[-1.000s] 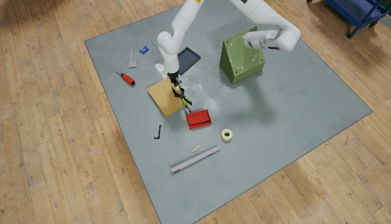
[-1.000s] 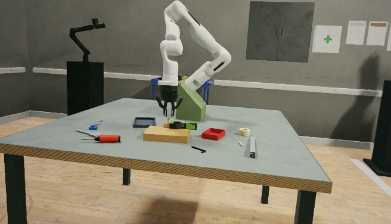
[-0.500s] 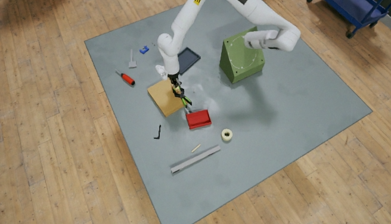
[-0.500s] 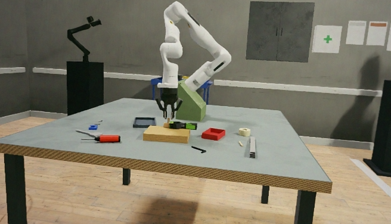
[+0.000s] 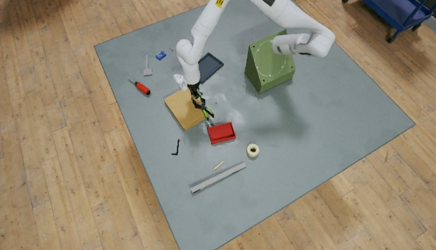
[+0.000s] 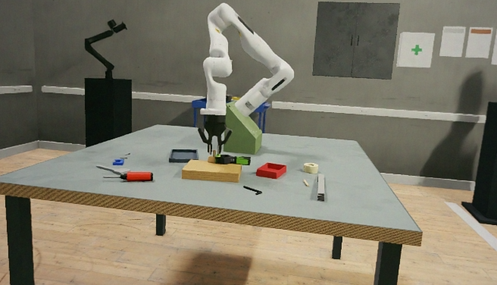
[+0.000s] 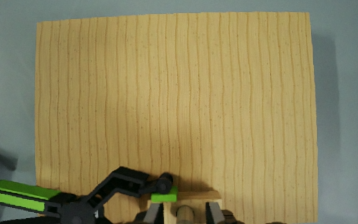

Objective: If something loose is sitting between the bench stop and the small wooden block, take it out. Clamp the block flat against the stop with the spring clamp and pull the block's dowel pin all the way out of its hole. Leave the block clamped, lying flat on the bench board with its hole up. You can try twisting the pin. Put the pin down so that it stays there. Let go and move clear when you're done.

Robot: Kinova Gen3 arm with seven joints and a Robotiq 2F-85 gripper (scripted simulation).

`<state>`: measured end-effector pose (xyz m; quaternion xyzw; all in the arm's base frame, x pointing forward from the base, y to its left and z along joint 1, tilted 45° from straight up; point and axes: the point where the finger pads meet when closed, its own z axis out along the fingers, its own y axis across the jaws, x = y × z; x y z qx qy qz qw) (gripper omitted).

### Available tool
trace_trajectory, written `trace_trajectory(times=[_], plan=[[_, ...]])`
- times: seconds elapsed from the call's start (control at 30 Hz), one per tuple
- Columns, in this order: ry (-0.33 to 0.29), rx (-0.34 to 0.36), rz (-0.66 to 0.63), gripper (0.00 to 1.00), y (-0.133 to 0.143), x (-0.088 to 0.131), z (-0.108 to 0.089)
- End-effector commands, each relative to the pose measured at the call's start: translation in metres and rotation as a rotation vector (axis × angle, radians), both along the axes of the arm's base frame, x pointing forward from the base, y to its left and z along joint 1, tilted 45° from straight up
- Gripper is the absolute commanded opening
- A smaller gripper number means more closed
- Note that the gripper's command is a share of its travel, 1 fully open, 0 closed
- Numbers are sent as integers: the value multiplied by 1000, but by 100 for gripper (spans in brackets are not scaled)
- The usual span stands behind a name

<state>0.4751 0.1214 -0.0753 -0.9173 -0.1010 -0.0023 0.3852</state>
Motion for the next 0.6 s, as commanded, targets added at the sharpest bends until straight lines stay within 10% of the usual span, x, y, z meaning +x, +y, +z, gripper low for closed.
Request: trace_trajectory(times=[0.0, 0.57], plan=[[-1, -1, -1, 34, 1, 1, -1], [-1, -1, -1, 34, 2, 0, -2]])
